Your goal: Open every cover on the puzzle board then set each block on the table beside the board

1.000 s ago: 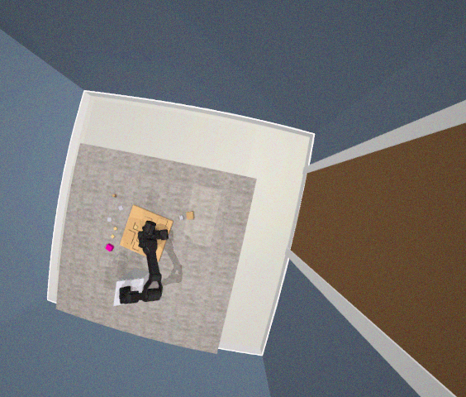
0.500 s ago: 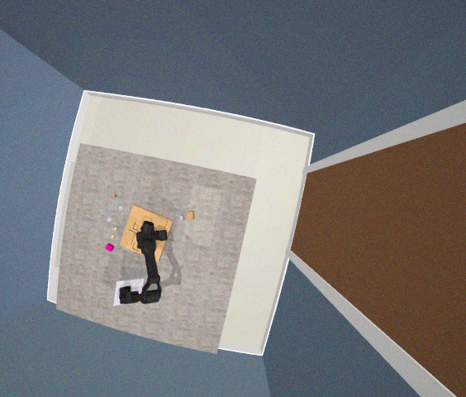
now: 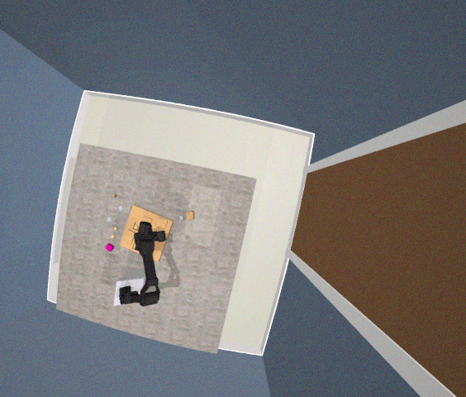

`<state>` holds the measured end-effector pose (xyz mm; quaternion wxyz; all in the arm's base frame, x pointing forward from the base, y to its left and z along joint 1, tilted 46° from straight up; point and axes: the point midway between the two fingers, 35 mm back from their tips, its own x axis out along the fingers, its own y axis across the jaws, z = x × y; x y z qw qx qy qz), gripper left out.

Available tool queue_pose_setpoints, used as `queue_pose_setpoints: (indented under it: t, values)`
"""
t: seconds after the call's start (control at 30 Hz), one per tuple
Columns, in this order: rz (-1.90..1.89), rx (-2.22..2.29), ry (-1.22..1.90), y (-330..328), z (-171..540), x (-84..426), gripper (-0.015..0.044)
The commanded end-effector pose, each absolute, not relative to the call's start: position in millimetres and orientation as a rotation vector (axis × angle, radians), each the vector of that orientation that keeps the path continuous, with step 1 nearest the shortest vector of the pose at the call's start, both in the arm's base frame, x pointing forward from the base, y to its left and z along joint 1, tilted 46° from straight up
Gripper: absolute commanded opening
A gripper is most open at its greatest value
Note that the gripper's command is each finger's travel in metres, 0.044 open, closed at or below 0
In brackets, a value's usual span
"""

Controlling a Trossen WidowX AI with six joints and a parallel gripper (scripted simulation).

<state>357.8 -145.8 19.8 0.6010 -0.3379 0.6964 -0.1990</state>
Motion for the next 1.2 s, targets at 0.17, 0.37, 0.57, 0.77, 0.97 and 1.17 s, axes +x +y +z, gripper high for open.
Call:
queue_pose_setpoints:
  t: [0.17,0.37,0.57,0.77,0.97,1.17]
  values:
    - [-0.468,-0.781,1.610,-130.5,36.6,359.4,0.0080]
    - [-0.468,-0.781,1.611,-122.0,46.0,358.9,0.0080]
    - [-0.465,-0.778,1.612,-133.4,59.1,347.1,0.0080]
    - [-0.462,-0.775,1.613,-145.6,73.2,332.5,0.0080]
    - [-0.461,-0.774,1.613,-156.9,86.2,316.5,0.0080]
    - [-0.461,-0.774,1.614,-167.4,98.4,299.0,0.0080]
